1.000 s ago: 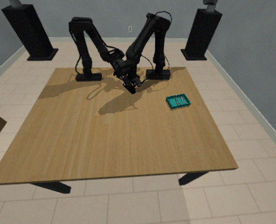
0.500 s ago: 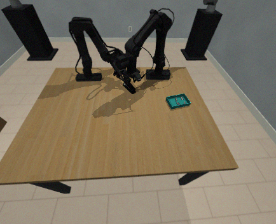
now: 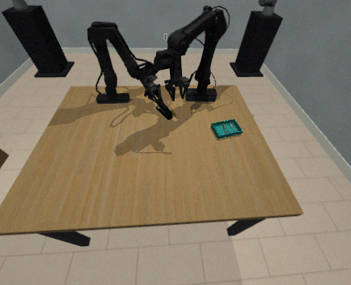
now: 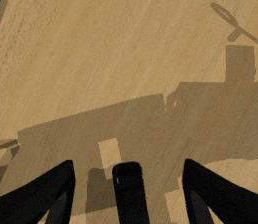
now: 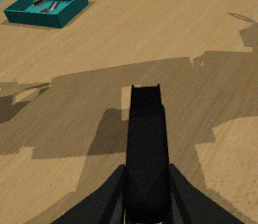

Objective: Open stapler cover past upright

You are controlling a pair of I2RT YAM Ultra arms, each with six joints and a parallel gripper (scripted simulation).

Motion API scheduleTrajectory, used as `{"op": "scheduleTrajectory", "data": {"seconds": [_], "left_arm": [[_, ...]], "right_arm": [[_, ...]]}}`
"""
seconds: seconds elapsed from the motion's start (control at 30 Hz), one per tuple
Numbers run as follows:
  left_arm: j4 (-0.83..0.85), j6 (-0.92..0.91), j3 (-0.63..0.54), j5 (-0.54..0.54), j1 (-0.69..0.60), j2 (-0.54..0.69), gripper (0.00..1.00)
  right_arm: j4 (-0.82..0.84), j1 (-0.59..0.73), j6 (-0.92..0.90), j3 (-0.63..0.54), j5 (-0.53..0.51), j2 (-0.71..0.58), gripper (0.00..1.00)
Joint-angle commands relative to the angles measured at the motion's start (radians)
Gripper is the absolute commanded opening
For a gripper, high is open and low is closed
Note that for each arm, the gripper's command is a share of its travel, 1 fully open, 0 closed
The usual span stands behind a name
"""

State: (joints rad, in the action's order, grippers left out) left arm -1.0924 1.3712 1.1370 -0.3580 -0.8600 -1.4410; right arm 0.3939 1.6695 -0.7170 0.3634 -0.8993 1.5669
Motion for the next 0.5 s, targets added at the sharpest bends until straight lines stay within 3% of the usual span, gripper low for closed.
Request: {"op": "scheduleTrajectory", "data": {"seconds": [0.0,0.17,0.23,0.47], "left_arm": [[-0.016,-0.152,0.053,-0.187,0.027,0.081,0.57],[0.064,-0.369,0.052,-0.307,0.084,0.183,0.57],[0.064,-0.369,0.052,-0.307,0.084,0.183,0.57],[0.320,-0.750,0.023,-0.326,0.212,0.331,0.57]], "right_arm": [[-0.045,-0.008,-0.003,0.019,0.019,-0.006,0.22],[-0.045,-0.008,-0.003,0.019,0.019,-0.006,0.22],[-0.045,-0.008,-0.003,0.019,0.019,-0.006,0.22],[-0.045,-0.008,-0.003,0.019,0.019,-0.006,0.22]]}}
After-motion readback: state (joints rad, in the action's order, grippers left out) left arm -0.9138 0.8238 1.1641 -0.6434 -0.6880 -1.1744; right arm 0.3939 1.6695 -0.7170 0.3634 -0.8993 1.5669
